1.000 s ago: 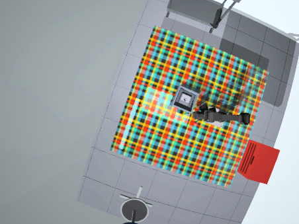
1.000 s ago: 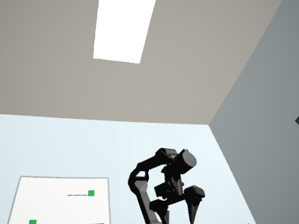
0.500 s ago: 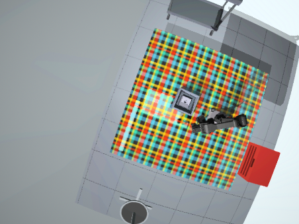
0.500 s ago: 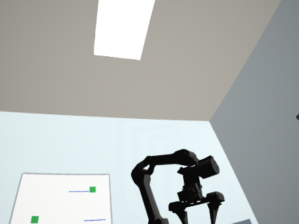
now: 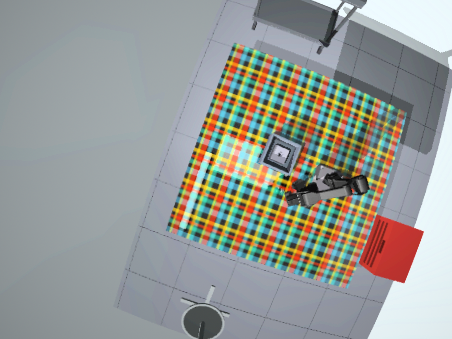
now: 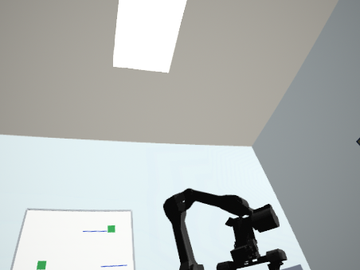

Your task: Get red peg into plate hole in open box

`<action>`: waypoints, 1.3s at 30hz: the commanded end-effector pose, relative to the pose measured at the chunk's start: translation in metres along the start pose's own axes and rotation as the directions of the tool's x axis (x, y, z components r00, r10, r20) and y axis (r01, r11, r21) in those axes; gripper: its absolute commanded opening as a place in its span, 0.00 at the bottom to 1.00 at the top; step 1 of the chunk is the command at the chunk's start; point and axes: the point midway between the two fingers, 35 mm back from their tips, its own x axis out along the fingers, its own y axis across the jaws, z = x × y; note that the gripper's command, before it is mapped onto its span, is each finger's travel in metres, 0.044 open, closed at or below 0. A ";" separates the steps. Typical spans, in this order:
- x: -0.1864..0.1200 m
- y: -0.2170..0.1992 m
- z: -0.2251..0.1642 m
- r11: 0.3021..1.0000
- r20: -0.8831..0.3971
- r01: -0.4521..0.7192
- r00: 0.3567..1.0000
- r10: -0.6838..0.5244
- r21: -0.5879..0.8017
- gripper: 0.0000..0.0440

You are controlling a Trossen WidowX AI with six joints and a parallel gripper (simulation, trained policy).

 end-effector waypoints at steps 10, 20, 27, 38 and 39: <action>0.053 0.011 -0.002 0.999 -0.007 -0.023 1.000 0.023 -0.025 0.91; 0.076 0.005 -0.004 0.999 -0.023 0.031 0.999 -0.032 -0.023 0.33; 0.077 0.006 -0.005 0.997 -0.020 0.066 0.998 -0.067 -0.031 0.01; 0.035 0.025 0.008 0.999 0.040 0.001 0.999 0.001 -0.052 0.00; 0.031 0.025 0.010 0.999 0.045 -0.003 0.999 0.005 -0.052 0.00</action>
